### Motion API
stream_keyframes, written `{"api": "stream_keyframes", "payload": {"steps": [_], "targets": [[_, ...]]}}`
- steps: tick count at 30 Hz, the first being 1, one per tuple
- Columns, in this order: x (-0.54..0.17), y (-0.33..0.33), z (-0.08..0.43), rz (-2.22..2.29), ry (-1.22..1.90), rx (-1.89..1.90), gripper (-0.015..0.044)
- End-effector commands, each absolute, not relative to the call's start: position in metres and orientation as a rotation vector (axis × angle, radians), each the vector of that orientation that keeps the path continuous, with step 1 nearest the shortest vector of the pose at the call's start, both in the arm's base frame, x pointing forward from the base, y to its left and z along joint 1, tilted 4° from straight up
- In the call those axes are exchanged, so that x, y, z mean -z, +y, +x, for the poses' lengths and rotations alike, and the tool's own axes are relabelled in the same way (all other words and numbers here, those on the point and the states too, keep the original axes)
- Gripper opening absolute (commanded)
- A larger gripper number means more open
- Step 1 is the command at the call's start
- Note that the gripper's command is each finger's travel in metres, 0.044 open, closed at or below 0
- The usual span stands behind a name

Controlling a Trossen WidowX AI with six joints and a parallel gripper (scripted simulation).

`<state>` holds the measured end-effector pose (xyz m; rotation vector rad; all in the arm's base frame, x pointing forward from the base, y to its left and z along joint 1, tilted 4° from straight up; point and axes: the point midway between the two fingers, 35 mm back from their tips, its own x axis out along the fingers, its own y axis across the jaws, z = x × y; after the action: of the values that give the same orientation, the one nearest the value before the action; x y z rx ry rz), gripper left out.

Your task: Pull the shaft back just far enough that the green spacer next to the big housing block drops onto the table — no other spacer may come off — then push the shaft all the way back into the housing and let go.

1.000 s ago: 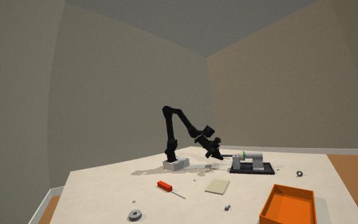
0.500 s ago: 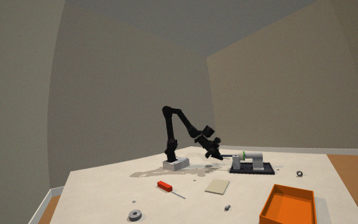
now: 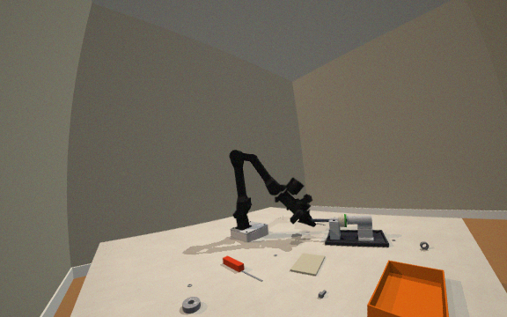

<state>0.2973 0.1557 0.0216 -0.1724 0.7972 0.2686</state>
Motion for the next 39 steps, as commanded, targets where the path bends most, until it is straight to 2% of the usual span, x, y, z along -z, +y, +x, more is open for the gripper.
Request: {"api": "stream_keyframes", "payload": {"steps": [1, 39], "targets": [[-0.0218, 0.155, 0.2968, -0.17, 0.796, -0.263, 0.0], [-0.0218, 0.1539, 0.2931, -0.17, 0.796, -0.263, 0.0]]}}
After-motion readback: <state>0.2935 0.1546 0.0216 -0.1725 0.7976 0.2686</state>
